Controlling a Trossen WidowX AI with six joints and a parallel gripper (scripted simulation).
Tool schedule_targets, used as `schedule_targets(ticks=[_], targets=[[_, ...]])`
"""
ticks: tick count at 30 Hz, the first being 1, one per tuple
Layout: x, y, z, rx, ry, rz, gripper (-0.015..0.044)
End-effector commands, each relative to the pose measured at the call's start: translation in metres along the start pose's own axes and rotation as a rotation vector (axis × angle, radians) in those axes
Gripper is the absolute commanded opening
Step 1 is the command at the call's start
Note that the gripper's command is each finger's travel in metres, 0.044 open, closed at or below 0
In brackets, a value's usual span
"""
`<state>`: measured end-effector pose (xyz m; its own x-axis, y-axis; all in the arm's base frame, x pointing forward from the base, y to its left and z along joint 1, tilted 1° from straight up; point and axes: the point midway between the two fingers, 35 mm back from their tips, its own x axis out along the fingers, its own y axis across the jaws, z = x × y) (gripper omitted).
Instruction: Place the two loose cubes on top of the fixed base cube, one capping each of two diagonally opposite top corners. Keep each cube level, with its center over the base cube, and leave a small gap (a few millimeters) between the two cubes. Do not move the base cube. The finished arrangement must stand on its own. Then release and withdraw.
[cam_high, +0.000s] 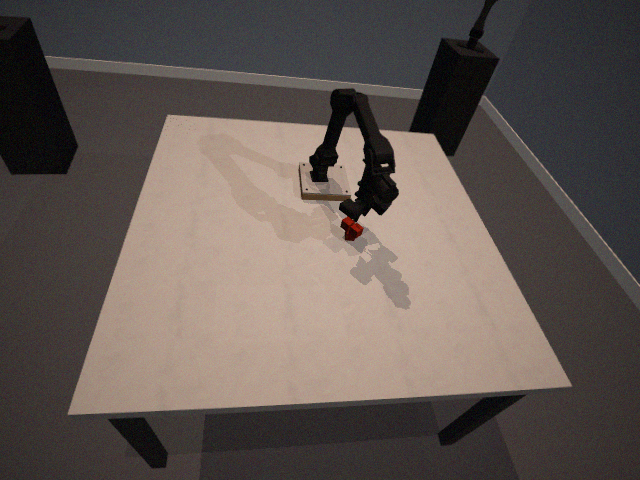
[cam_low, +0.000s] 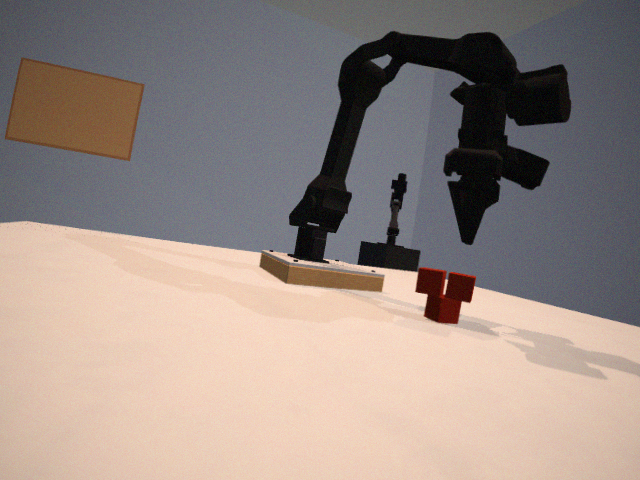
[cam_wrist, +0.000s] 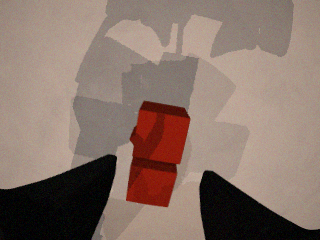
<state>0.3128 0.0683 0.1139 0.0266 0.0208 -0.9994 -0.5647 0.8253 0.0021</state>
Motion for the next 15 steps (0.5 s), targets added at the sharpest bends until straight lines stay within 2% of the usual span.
schedule_targets(ticks=[1,4,11,15], targets=[[-0.007,0.000,0.000,-0.002,0.001,0.001,0.0205],[-0.008,0.000,0.000,-0.002,0.001,0.001,0.0205],[-0.017,0.000,0.000,0.000,-0.002,-0.001,0.0389],[-0.017,0.002,0.002,0.001,-0.004,-0.001,0.0400]])
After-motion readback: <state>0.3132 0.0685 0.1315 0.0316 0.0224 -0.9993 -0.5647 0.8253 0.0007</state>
